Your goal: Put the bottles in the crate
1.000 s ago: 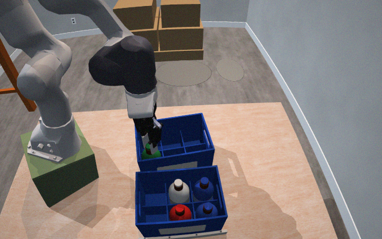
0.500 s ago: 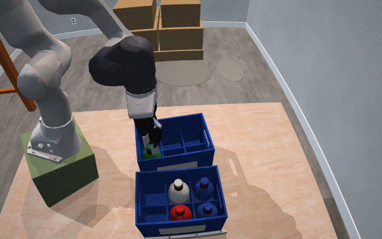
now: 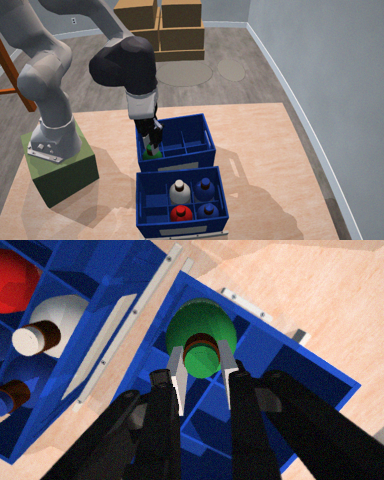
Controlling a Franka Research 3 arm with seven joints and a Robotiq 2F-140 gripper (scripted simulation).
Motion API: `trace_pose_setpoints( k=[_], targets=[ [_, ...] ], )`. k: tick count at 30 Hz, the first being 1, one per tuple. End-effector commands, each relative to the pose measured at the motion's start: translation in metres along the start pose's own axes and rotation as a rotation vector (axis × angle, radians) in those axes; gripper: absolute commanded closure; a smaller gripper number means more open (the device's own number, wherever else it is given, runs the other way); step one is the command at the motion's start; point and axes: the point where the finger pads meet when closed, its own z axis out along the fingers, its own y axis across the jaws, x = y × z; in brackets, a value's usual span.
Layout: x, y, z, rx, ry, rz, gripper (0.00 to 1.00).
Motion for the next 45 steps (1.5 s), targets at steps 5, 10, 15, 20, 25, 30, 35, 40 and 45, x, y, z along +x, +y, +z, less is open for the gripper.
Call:
trace_pose_setpoints(
  k=[5,10,15,20,25,30,35,40,45],
  targets=[
    [-0.002,-0.003,-0.001,0.009,-0.008,-0.002,1.00],
    [-0.002,-0.003,0.001,0.009,-0.008,-0.002,1.00],
    [-0.002,-0.003,0.004,0.009,-0.008,-0.002,1.00],
    [-0.002,-0.003,0.005,0.009,-0.008,-0.002,1.00],
    [-0.002,-0.003,0.008,0.009,-0.008,-0.002,1.00],
    [-0.002,-0.003,0.010,0.009,-0.008,-0.002,1.00],
    [-0.003,-0.003,0.012,0.009,-0.008,-0.002,1.00],
    [-0.003,-0.003,0.014,0.009,-0.008,-0.002,1.00],
    [-0.003,-0.003,0.017,0.009,-0.008,-0.002,1.00]
  ],
)
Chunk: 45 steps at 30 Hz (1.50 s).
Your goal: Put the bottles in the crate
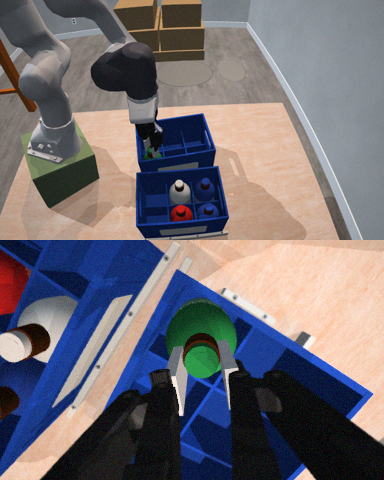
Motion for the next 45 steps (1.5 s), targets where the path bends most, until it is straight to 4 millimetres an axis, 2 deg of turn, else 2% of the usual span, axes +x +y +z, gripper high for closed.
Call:
trace_pose_setpoints(
  k=[1,22,45],
  targets=[
    [-0.0024,-0.0041,0.0000,0.010,-0.008,-0.002,1.00],
    [-0.0024,-0.0042,0.0095,0.010,-0.008,-0.002,1.00],
    [-0.0024,-0.0042,0.0095,0.010,-0.008,-0.002,1.00]
  ],
)
